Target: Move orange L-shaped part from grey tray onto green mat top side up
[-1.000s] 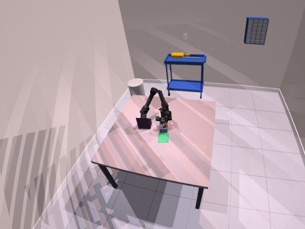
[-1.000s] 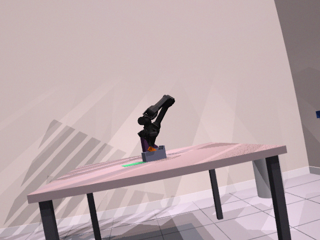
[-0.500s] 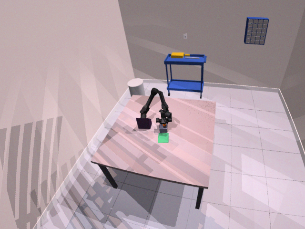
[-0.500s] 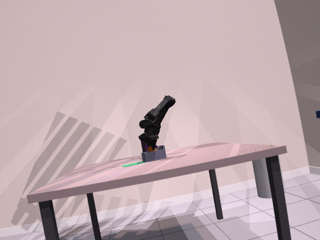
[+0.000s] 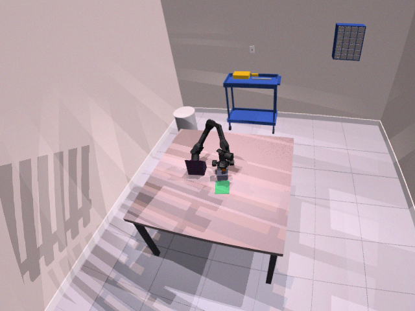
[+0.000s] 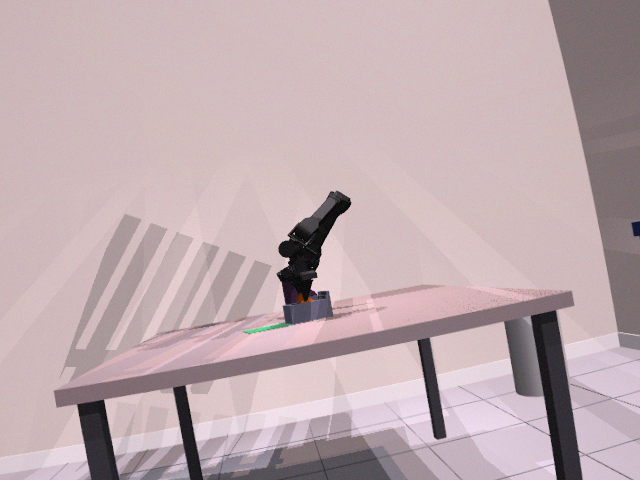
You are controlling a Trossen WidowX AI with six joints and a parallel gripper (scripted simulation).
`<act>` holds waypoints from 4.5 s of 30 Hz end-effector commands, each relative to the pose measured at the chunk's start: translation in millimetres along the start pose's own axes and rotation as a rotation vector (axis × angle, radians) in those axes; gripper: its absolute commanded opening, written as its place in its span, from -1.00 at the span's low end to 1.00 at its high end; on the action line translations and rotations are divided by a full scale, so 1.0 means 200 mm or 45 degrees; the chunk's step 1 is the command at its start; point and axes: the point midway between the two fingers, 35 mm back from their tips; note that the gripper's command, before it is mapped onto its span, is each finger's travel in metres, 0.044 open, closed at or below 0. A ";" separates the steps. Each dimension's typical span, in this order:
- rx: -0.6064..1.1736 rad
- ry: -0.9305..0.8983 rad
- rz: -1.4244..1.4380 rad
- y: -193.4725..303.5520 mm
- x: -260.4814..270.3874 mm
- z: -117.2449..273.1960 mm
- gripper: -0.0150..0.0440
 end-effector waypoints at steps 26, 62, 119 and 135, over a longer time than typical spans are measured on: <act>0.003 0.000 -0.008 0.00 0.00 0.12 -0.49; 0.001 0.000 -0.012 -0.01 0.00 0.41 -0.49; -0.015 -0.005 -0.008 -0.84 0.09 0.44 -0.49; -0.013 -0.005 -0.007 -0.84 0.09 0.31 -0.49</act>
Point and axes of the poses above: the point midway between the two fingers, 35 mm back from their tips, its own z axis back along the fingers, its own x axis across the jaws, y = z × x, and after that the axes turned 12 degrees about -z, right-handed
